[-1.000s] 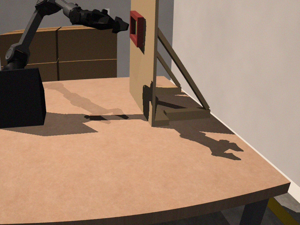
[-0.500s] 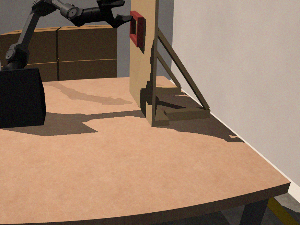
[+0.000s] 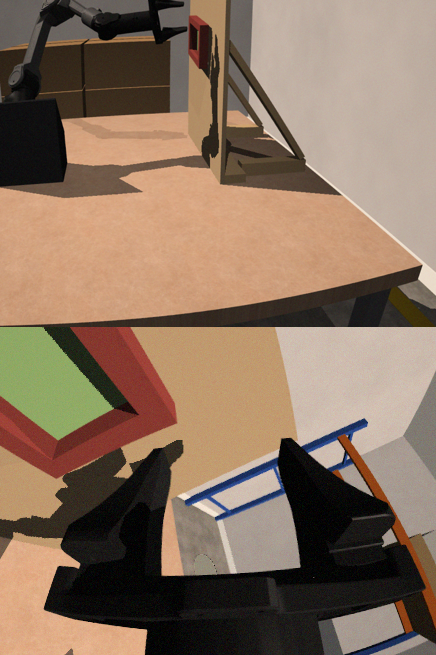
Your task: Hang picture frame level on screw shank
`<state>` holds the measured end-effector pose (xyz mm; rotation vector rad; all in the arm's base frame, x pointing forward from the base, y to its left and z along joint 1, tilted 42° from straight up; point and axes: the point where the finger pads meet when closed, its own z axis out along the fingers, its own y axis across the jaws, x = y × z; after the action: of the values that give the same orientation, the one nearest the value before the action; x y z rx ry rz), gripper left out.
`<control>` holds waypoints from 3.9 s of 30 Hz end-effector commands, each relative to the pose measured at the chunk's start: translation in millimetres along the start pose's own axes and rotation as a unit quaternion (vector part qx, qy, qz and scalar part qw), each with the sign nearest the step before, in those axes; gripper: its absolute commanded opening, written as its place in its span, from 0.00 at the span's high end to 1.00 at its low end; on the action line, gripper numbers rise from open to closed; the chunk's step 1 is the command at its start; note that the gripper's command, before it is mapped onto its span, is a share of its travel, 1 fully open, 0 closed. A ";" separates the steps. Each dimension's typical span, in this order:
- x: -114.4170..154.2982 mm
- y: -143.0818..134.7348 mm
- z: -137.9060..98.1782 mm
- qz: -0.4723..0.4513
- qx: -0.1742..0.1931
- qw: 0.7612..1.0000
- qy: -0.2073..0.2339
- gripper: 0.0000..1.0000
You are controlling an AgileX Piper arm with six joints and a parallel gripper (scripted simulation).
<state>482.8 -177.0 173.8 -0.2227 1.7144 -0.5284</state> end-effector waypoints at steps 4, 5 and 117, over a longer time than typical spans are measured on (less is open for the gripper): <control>-28.1 15.6 -10.7 -0.039 -0.024 0.998 -0.044 0.00; -33.0 18.8 -12.9 -0.046 -0.029 0.997 -0.052 0.00; -81.1 54.1 -11.6 -0.106 -0.071 0.984 -0.125 0.37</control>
<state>496.2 -91.6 221.9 -0.5573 1.4897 -0.5101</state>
